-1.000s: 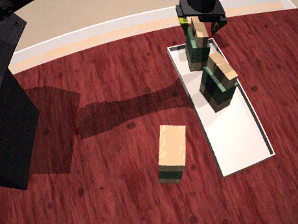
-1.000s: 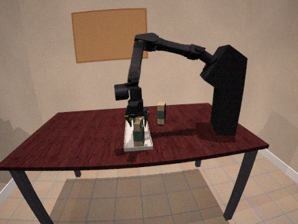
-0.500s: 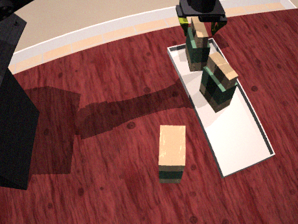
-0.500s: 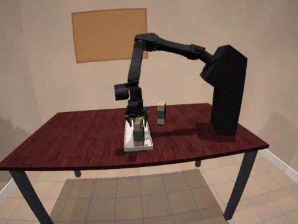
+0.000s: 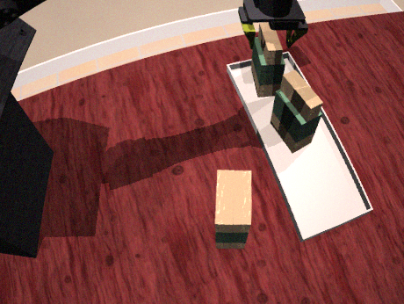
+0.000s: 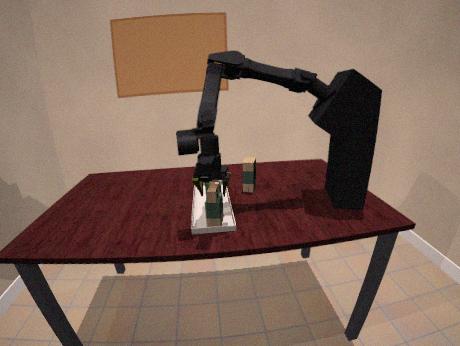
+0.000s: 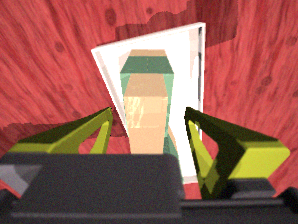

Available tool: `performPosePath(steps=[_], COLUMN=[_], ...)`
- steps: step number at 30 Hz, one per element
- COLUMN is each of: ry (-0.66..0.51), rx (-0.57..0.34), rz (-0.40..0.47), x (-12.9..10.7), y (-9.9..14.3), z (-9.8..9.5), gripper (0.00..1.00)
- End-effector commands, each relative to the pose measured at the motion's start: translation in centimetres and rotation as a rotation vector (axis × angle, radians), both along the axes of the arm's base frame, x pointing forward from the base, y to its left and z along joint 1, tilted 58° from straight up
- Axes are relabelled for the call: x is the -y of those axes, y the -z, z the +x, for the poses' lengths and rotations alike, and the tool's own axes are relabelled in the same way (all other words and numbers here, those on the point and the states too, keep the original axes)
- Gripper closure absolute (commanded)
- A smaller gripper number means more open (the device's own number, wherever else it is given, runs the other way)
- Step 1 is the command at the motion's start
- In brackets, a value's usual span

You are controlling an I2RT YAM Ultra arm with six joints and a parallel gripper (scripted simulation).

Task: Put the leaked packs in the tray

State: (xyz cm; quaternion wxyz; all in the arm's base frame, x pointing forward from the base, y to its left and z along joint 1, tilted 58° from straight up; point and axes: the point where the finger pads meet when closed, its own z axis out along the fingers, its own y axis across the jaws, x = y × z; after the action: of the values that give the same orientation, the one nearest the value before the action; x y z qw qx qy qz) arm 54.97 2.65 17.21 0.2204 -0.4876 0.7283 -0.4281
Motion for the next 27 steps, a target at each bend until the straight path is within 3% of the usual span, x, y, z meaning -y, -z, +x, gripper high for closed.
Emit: performPosePath(steps=[1,19,23,24,27], ry=[-0.034,-0.033,-0.022,-0.018,-0.018], rx=[0.044,0.047,0.050,0.009,0.009], rz=[0.013,0.014,0.017,0.004,0.004], x=[-1.4,-1.4,-1.5,-1.5,-2.6], y=[-2.2,-2.4,-3.0,-1.6,-3.2], z=[0.5,0.4,-0.3,-1.5,-3.9], gripper=[0.24,0.24,0.24,0.24,0.24])
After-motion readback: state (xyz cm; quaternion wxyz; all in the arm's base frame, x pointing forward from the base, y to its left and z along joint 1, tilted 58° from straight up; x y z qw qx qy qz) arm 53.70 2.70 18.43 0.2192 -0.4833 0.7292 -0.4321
